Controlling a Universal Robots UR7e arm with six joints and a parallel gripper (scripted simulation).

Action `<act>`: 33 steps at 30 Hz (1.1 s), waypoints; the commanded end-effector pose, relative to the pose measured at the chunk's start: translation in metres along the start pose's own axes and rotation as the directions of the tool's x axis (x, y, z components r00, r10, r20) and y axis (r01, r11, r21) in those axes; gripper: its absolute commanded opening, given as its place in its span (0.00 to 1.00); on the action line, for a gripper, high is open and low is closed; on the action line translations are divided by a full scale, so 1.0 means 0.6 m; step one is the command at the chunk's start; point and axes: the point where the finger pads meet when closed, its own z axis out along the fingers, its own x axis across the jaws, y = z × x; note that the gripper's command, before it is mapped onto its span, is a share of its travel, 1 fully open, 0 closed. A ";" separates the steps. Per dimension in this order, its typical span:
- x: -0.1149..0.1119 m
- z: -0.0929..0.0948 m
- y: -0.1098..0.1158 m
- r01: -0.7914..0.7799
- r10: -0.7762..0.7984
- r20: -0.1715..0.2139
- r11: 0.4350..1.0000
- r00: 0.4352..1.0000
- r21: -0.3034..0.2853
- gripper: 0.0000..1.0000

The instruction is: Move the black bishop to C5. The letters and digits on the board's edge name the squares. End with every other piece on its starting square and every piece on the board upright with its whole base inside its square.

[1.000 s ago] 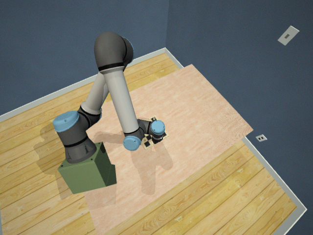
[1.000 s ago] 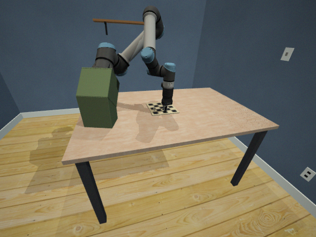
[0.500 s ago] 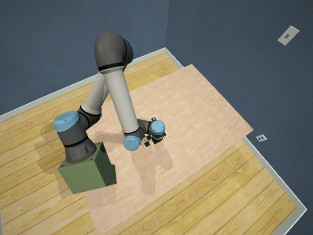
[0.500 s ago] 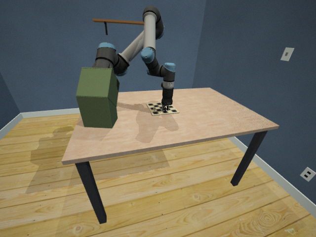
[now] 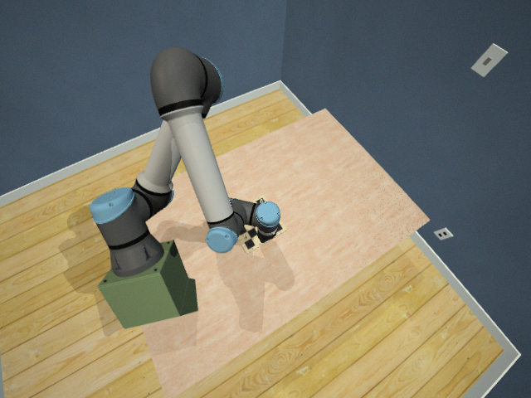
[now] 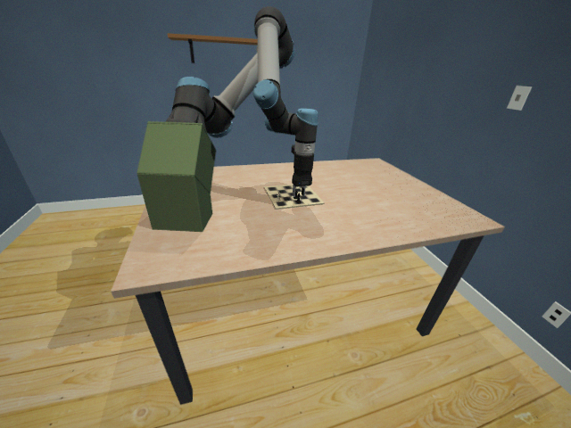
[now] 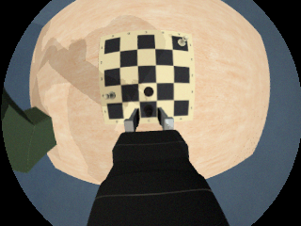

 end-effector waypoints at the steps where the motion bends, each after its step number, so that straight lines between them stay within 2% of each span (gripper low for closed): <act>1: 0.001 -0.028 0.001 0.001 -0.001 -0.002 1.000 1.000 -0.001 0.73; 8: 0.001 -0.091 0.000 0.001 -0.001 -0.002 1.000 1.000 -0.001 0.73; 13: 0.001 -0.118 0.000 0.001 -0.001 -0.002 1.000 1.000 -0.001 0.73; 20: 0.001 -0.123 0.000 0.001 -0.001 -0.002 1.000 1.000 -0.001 0.73; 21: 0.001 -0.123 0.000 0.001 -0.001 -0.002 1.000 1.000 -0.001 1.00; 33: 0.001 -0.123 0.000 0.001 -0.001 -0.002 1.000 1.000 -0.001 1.00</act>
